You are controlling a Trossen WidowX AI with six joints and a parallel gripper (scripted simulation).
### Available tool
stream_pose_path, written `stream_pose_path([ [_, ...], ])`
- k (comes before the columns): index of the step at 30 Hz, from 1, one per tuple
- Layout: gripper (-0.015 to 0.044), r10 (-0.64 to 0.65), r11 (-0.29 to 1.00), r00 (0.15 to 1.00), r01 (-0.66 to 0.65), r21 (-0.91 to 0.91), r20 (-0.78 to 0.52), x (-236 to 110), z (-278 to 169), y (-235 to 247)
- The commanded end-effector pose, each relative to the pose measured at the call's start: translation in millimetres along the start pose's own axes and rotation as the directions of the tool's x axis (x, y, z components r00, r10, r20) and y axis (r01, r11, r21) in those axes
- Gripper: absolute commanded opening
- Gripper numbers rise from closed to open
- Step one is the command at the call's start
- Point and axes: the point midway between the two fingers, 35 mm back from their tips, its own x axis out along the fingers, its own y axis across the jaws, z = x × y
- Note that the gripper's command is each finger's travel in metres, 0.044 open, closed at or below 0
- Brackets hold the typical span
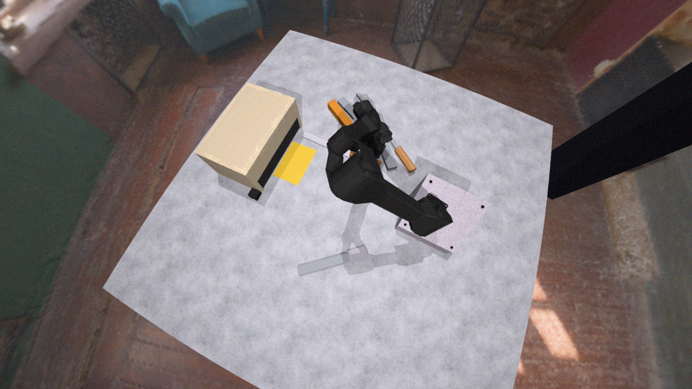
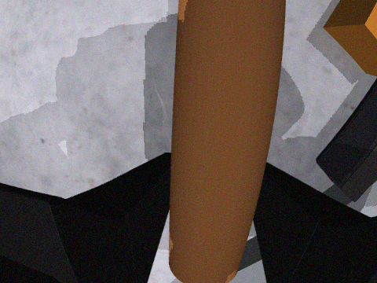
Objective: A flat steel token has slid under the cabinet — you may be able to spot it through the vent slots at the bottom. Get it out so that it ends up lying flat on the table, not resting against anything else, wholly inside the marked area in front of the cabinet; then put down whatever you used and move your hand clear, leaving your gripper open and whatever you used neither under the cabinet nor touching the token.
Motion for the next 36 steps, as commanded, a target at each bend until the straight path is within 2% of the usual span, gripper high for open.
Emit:
stream_pose_path([
  [1,0.0,-0.002,0.999,1.0,0.002,-0.038,0.001,-0.8,0.6,0.5],
  [7,0.0,-0.002,0.997,1.0,0.002,-0.076,0.001,-0.8,0.6,0.9],
  [14,0.0184,0.001,0.999,1.0,-0.001,-0.054,0.0,0.2,0.2,0.3],
  [15,0.02,0.001,0.999,1.0,-0.001,-0.054,0.0,0.2,0.2,0.3],
  [18,0.02,0.001,0.998,1.0,-0.001,-0.056,0.0,0.2,0.2,0.3],
  [21,0.027,-0.002,0.998,1.0,0.002,-0.057,0.001,0.2,0.1,0.3],
  [36,0.027,-0.002,0.998,1.0,0.002,-0.057,0.001,3.6,-2.6,0.2],
])
